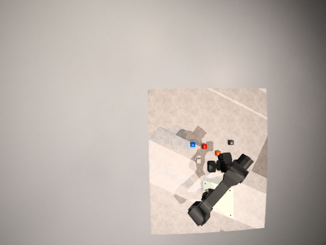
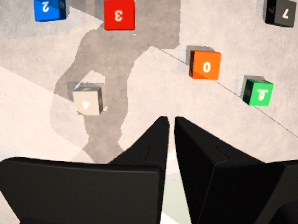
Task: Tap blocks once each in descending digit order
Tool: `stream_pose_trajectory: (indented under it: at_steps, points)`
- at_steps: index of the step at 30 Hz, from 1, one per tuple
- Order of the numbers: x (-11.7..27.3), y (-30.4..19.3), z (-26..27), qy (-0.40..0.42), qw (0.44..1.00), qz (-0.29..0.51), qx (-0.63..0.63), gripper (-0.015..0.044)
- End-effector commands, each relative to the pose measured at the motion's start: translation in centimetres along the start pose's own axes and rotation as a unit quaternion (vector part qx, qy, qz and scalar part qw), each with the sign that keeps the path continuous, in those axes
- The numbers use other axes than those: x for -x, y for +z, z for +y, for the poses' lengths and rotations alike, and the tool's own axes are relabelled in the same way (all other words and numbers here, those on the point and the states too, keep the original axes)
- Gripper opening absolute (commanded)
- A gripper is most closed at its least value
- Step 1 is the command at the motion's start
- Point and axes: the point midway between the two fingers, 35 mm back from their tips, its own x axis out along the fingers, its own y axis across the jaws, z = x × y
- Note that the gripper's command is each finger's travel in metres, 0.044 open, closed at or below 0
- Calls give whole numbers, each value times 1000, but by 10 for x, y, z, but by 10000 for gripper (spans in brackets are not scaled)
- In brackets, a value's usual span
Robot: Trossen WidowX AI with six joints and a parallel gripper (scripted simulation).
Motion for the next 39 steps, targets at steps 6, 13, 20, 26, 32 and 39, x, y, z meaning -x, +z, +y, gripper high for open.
stream_pose_trajectory:
  at_steps: [6, 13, 20, 26, 32, 39]
  points:
    - [-8, -23, 92, 17, 1000, 5, -6, 20]
    - [-28, -21, 92, 15, 1000, 5, -6, 20]
    - [-89, -24, 96, 18, 1000, 4, -5, 20]
    - [-93, -24, 96, 18, 1000, 4, -5, 20]
    - [-102, -24, 96, 18, 1000, 4, -5, 20]
    - [-113, -24, 97, 18, 1000, 4, -5, 20]
